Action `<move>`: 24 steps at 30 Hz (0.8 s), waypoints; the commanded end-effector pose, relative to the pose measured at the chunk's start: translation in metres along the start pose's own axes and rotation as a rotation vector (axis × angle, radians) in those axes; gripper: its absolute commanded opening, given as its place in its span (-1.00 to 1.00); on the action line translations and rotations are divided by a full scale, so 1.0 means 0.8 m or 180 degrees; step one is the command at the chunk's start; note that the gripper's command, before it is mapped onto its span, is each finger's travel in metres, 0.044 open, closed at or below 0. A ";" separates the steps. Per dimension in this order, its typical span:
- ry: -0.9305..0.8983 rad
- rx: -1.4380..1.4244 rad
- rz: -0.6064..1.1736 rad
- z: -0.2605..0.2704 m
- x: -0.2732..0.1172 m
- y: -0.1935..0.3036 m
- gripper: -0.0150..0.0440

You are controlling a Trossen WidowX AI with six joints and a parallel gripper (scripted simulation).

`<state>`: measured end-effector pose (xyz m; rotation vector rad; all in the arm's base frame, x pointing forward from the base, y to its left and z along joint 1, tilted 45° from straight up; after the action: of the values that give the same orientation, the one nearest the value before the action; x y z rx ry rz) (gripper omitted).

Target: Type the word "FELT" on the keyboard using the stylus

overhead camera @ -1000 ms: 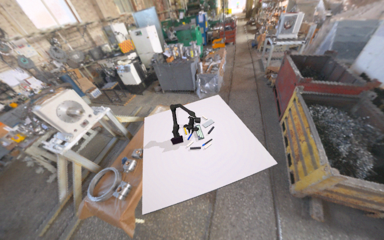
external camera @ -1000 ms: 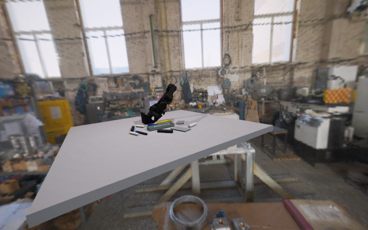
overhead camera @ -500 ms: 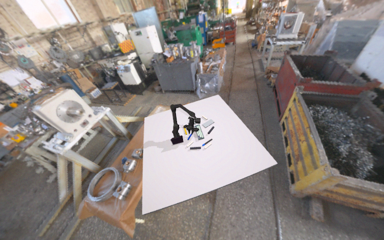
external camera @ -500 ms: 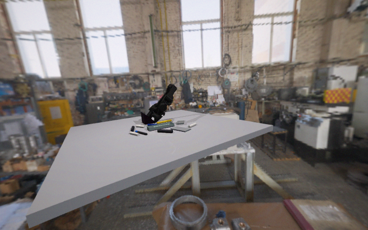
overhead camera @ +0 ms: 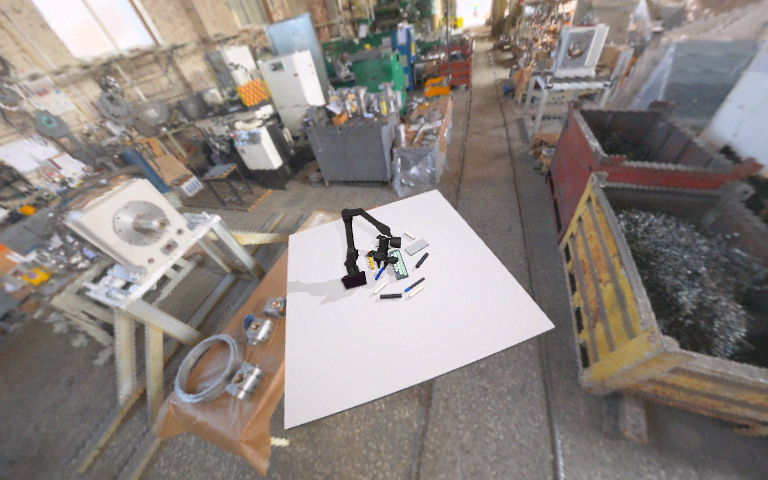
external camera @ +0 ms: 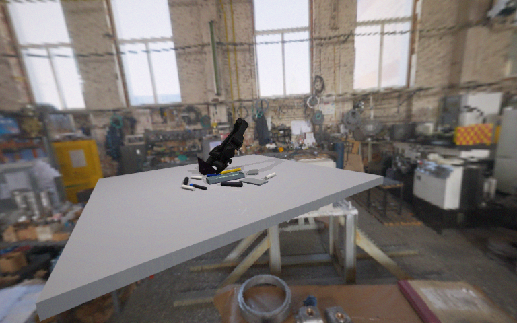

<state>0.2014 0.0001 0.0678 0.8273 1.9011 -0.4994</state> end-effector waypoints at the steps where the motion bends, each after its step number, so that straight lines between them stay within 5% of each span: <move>1: 0.0013 0.0008 0.0001 -0.001 0.004 0.002 0.02; 18: 0.0013 0.0008 0.0002 -0.003 0.013 0.007 0.02; 24: 0.0005 -0.0002 -0.0004 -0.002 0.011 0.006 -0.45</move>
<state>0.2010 0.0072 0.0605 0.8242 1.9036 -0.5006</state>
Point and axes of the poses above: the point midway between the two fingers, 35 mm back from their tips, its own x axis out along the fingers, its own z axis across the jaws, y = z × x, the point moved 6 cm from there along -x, back along the fingers, and after that the axes turned 14 degrees about x, right-handed, at the moved point
